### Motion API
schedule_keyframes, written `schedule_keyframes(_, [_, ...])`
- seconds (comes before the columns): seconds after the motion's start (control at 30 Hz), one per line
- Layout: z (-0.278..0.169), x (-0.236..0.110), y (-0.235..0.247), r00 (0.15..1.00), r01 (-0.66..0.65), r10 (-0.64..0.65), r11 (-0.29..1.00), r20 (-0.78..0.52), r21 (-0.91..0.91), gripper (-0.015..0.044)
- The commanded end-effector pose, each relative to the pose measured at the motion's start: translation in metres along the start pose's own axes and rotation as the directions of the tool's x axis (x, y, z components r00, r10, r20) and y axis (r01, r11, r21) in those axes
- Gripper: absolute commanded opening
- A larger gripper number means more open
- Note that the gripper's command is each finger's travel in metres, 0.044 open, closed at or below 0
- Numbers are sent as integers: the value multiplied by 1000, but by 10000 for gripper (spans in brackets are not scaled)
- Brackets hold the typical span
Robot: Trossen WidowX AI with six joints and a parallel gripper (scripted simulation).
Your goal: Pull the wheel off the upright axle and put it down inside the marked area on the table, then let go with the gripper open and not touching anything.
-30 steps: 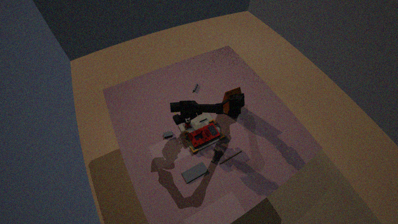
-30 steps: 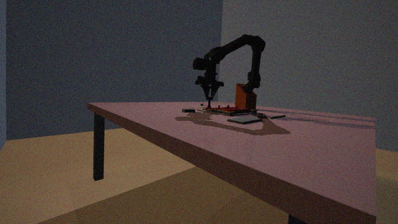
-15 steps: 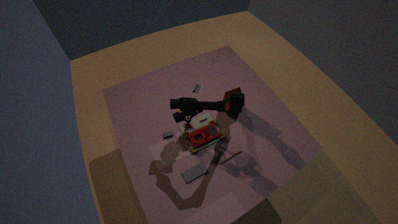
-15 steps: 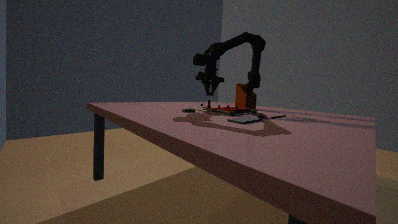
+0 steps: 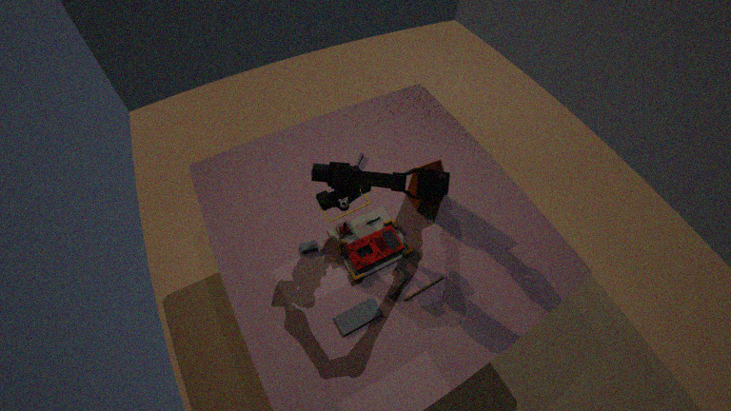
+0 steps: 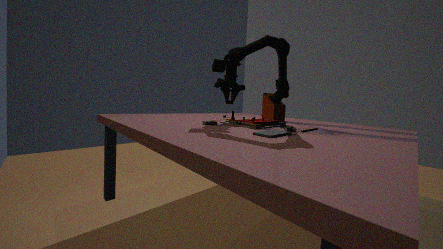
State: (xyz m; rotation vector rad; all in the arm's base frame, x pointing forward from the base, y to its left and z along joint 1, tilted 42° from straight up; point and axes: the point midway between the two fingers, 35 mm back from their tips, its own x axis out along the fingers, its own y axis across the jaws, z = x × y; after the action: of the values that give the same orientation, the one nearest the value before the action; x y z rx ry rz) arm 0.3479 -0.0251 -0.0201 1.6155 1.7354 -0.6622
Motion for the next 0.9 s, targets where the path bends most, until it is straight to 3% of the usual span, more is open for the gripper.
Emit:
schedule_keyframes(0.0, [22,0,-13,1000,7,-7,1000,4,-5,0])
schedule_keyframes(0.4, [56,-1,-36,1000,9,-9,1000,1,-10,0])
schedule_keyframes(0.87, [57,41,-34,1000,8,-8,1000,1,-10,0])
